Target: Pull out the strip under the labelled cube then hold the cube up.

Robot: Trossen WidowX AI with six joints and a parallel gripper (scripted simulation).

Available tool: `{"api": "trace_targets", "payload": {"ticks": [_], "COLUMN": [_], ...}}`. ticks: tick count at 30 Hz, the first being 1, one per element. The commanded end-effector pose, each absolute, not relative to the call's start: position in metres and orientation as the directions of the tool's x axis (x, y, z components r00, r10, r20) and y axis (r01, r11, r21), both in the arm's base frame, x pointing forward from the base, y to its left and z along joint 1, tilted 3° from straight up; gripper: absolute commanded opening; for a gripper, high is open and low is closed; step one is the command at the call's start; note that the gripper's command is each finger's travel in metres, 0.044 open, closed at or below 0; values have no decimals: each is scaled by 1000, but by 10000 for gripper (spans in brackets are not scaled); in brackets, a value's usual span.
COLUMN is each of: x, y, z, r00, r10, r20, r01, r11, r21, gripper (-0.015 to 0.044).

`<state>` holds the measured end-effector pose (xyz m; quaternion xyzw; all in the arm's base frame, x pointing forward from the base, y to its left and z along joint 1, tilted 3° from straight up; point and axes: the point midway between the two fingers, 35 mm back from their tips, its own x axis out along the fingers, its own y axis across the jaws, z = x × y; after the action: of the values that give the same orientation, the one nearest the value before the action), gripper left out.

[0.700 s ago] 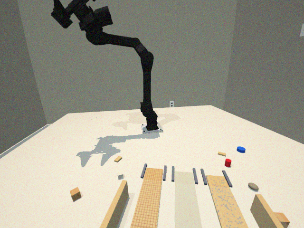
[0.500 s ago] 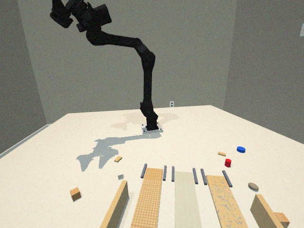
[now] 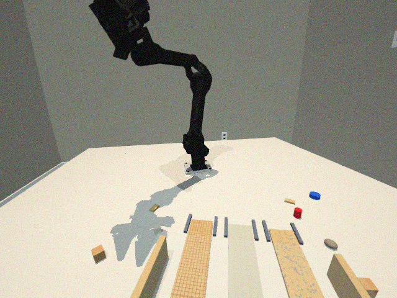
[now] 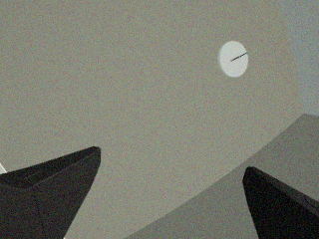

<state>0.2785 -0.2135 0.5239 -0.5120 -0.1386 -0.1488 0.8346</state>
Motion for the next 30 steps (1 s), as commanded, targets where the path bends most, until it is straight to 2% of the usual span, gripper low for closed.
{"api": "trace_targets", "payload": {"ticks": [1, 6, 11, 16, 20, 29, 30], "x": [310, 340, 350, 336, 309, 304, 305], "y": [-187, -144, -92, -40, -7, -2, -2], "z": [485, 423, 352, 279, 226, 218, 217], "r00": [947, 984, 985, 926, 842, 824, 820], "r10": [-138, -143, -114, -77, -68, -69, -69], "r20": [289, 104, -128, -369, -536, -562, -568], "r01": [302, 174, 81, 43, 41, 41, 42], "r11": [685, 881, 969, 994, 997, 997, 997], "r21": [-662, -441, -235, -99, -62, -62, -60], "gripper": [400, 400, 400, 400, 400, 400, 374]}}
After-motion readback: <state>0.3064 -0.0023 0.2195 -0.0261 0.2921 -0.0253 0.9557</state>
